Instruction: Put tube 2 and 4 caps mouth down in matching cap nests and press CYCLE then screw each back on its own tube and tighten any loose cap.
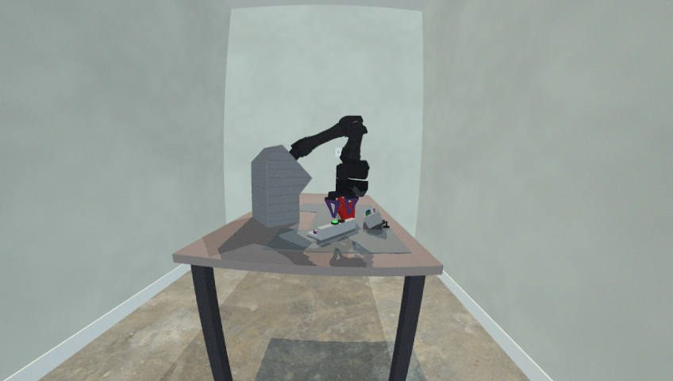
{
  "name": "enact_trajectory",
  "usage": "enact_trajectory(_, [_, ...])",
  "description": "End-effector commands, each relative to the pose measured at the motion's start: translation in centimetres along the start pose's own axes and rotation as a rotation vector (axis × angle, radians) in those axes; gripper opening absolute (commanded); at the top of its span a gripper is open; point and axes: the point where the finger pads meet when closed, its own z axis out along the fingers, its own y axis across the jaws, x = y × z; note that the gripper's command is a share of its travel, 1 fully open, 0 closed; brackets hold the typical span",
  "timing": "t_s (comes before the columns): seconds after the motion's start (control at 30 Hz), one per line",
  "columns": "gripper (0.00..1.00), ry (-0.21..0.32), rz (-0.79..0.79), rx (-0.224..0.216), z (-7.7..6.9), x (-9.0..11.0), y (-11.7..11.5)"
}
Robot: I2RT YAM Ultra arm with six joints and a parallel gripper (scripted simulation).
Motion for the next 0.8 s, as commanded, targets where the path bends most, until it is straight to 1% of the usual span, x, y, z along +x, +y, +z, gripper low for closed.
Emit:
enact_trajectory(0.0, [1.0, -0.016, -0.001, -0.001, -0.5, -0.5, -0.1])
enact_trajectory(0.33, [1.0, -0.016, -0.001, -0.001, -0.5, -0.5, -0.1])
enact_trajectory(0.37, [0.47, -0.016, -0.001, -0.001, -1.1, 0.0, 0.2])
enact_trajectory(0.7, [0.47, -0.015, -0.002, -0.001, -7.4, 5.0, 2.4])
enact_trajectory(0.77, [0.47, -0.015, -0.002, -0.001, -7.4, 5.0, 2.4])
